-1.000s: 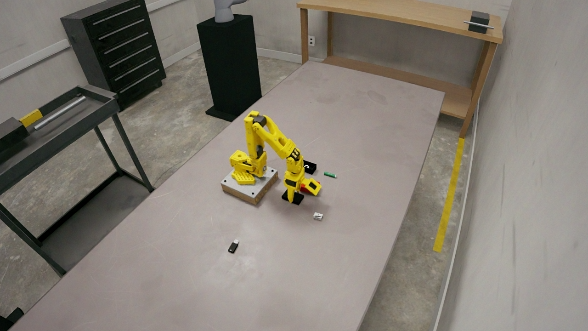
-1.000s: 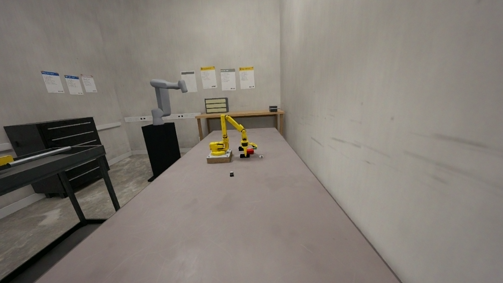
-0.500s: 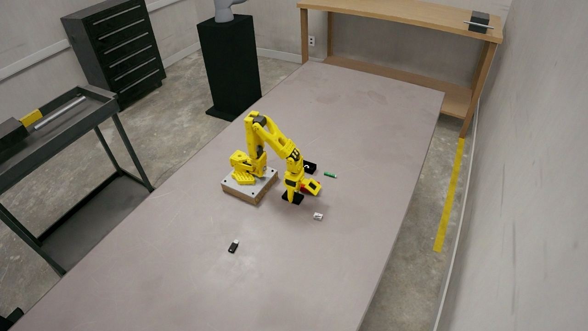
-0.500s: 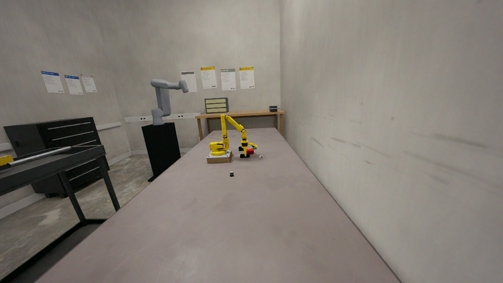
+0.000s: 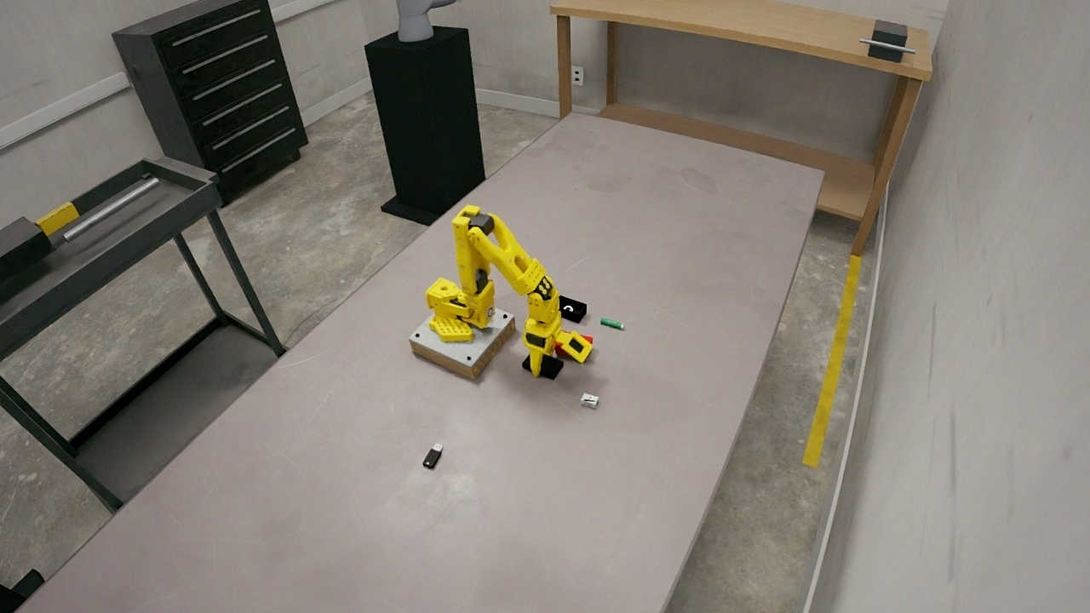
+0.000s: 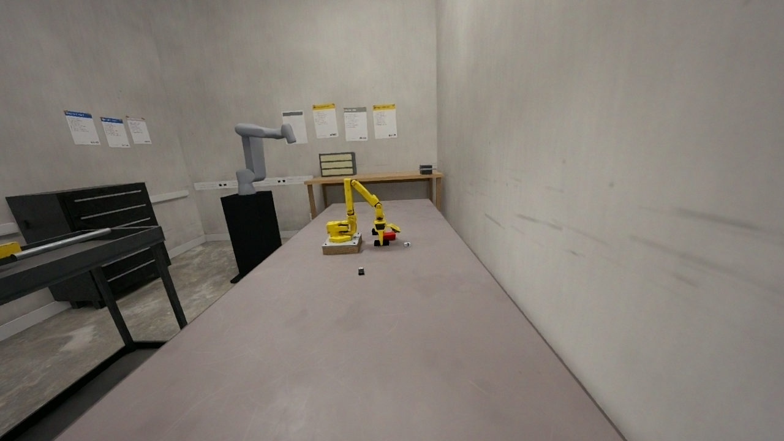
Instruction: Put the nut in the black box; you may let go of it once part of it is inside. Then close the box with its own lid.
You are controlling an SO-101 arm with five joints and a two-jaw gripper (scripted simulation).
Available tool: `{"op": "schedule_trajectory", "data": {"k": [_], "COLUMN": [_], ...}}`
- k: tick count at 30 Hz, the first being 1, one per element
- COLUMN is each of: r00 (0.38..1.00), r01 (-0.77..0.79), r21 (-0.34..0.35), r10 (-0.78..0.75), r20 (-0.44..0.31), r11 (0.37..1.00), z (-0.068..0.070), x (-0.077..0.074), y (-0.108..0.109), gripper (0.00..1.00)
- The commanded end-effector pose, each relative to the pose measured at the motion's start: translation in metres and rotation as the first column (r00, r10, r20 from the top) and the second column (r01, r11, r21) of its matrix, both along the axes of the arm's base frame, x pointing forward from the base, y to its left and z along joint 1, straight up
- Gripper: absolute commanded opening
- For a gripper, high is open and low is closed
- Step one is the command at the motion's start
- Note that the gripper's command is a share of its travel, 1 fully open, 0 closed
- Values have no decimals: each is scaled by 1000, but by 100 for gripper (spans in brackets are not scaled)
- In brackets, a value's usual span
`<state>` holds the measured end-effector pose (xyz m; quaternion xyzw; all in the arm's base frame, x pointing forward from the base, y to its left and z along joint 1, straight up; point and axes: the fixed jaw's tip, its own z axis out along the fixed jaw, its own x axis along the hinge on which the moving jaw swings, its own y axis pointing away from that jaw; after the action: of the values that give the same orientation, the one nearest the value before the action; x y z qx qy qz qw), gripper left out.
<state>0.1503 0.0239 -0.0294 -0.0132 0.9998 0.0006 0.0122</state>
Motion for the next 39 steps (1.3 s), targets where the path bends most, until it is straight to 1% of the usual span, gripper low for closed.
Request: {"op": "schedule_trajectory", "data": {"k": [1, 20, 39], "r00": [1000, 1000, 1000], "r01": [13, 13, 13], "r21": [-1, -1, -1], "r10": [-13, -13, -13], "r20": [-20, -20, -20], "r11": [1000, 1000, 1000], "z": [-3, -3, -3], "x": [-4, -4, -4], "y": [-2, -2, -2], "gripper": [28, 27, 21]}}
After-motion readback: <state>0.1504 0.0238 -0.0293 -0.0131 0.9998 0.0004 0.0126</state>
